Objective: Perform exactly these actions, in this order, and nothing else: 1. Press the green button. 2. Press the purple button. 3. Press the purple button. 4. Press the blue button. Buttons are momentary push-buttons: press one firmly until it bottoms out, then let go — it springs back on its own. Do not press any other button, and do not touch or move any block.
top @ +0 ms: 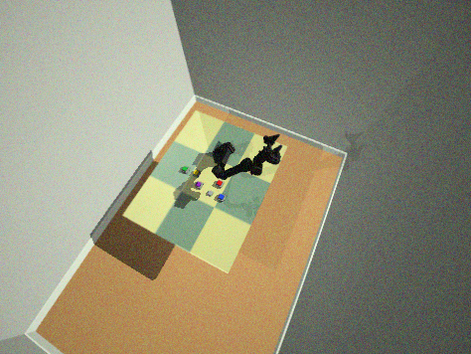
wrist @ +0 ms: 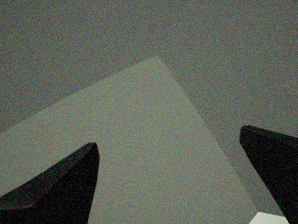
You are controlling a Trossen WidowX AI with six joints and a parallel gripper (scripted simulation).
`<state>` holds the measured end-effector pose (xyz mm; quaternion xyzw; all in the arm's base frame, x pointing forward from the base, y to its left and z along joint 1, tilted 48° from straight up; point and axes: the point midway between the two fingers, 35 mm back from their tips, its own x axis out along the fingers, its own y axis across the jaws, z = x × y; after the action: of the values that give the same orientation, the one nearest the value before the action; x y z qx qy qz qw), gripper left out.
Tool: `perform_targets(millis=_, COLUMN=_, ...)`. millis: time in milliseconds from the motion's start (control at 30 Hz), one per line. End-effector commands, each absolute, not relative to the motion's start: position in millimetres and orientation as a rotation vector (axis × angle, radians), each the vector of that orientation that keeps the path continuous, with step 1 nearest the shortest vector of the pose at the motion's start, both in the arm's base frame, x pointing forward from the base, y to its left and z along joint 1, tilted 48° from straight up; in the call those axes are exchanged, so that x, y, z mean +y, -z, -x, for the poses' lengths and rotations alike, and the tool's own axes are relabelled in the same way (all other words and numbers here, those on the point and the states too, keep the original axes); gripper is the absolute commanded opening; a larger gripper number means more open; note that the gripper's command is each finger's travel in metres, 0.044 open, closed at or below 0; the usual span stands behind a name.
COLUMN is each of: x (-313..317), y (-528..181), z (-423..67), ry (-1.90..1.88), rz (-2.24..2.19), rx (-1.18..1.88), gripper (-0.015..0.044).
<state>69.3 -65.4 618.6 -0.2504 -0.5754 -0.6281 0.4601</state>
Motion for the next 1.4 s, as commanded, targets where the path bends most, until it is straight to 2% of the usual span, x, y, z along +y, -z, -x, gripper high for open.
perform_targets(millis=0, x=-65, y=-619, z=-68, ry=1.552, rz=0.619, rx=-1.417, gripper=0.0400)
perform_targets(millis=100, x=-65, y=-620, z=-48, ry=1.637, rz=0.655, rx=-1.422, gripper=0.0400)
perform_targets(millis=333, x=-35, y=-615, z=51, ry=2.094, rz=0.837, rx=-1.439, gripper=0.0400)
perform_targets(millis=533, x=31, y=-598, z=116, ry=2.498, rz=0.974, rx=-1.450, gripper=0.0400)
perform_targets(millis=733, x=120, y=-568, z=145, ry=2.890, rz=1.073, rx=-1.474, gripper=0.0400)
perform_targets(millis=1000, x=241, y=-514, z=121, ry=3.359, rz=1.129, rx=-1.566, gripper=0.0400)
perform_targets(millis=1367, x=352, y=-425, z=6, ry=3.812, rz=1.043, rx=-1.901, gripper=0.0400)
